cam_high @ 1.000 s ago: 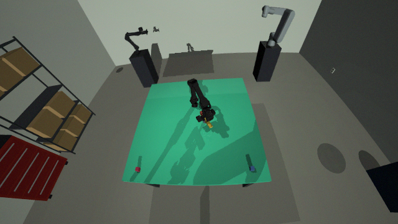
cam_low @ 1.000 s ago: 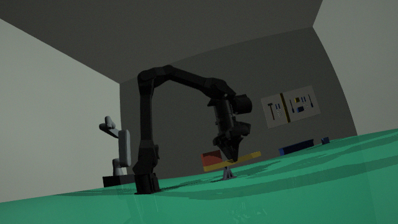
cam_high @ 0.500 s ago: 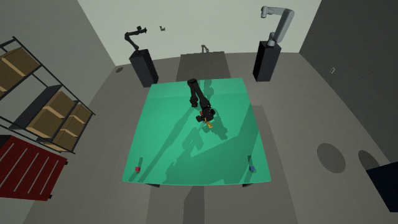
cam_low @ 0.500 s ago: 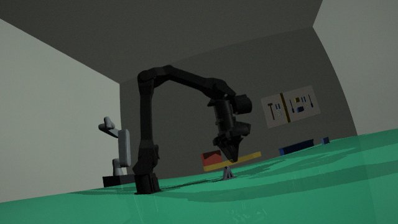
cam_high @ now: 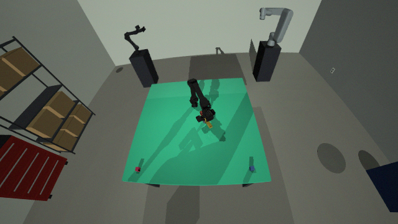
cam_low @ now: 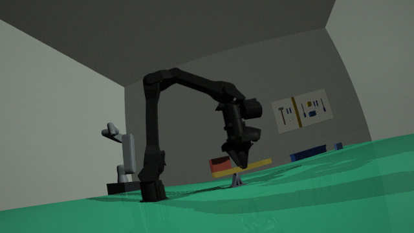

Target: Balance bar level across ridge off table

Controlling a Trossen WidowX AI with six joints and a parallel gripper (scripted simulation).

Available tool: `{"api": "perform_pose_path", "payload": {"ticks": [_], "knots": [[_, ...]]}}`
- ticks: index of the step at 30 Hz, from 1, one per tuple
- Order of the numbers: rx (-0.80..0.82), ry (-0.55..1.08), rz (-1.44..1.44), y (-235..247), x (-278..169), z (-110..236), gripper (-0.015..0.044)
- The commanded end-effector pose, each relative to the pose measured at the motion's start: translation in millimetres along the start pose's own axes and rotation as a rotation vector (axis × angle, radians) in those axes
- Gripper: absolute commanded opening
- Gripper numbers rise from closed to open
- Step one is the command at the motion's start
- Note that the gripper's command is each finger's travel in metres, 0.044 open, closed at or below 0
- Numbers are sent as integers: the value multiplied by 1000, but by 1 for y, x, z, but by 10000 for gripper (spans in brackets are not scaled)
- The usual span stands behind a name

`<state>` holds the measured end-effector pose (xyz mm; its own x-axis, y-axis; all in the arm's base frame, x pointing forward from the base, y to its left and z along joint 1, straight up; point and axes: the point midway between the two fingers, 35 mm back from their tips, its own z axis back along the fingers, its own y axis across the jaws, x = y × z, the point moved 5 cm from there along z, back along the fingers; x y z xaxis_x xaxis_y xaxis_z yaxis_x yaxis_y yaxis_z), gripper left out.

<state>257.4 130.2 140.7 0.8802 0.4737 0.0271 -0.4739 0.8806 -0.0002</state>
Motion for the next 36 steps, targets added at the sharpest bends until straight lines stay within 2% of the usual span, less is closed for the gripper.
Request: {"api": "perform_pose_path", "payload": {"ticks": [1,36], "knots": [[-1,1,-3,0,0,-2,0],[0,-2,0,0,1,0,0]]}}
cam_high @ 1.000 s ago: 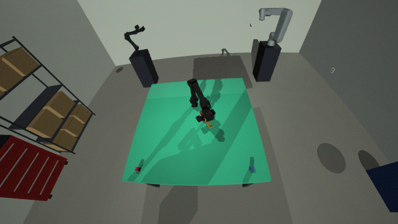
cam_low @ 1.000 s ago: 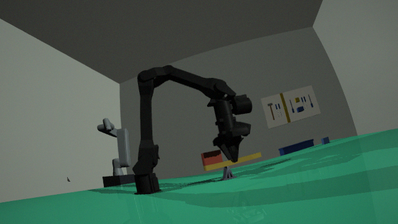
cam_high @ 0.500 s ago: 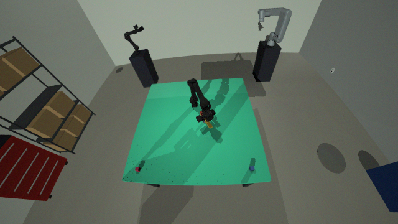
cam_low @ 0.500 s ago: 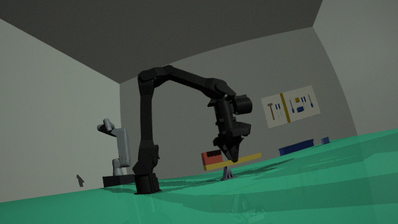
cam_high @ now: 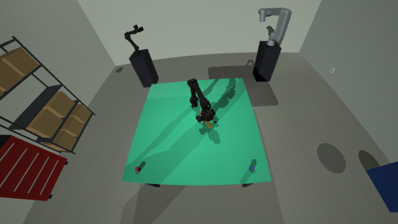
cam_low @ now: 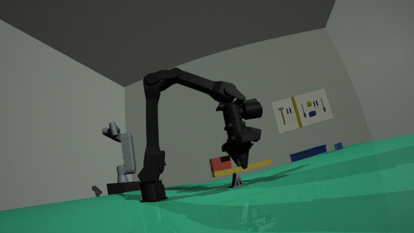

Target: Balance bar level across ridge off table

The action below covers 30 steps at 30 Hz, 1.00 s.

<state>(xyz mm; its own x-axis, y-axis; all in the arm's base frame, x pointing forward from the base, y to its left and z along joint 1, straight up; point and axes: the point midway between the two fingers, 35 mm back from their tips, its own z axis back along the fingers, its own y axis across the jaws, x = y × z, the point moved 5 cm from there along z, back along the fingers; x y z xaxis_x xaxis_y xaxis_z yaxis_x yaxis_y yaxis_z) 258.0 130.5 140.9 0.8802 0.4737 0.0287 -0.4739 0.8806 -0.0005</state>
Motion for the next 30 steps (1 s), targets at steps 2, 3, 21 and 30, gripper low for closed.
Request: {"api": "perform_pose_path", "payload": {"ticks": [2,3,21,30], "knots": [[0,0,0,0,0,0,0],[0,0,0,0,0,0,0],[0,0,0,0,0,0,157],[0,0,0,0,0,0,167]]}}
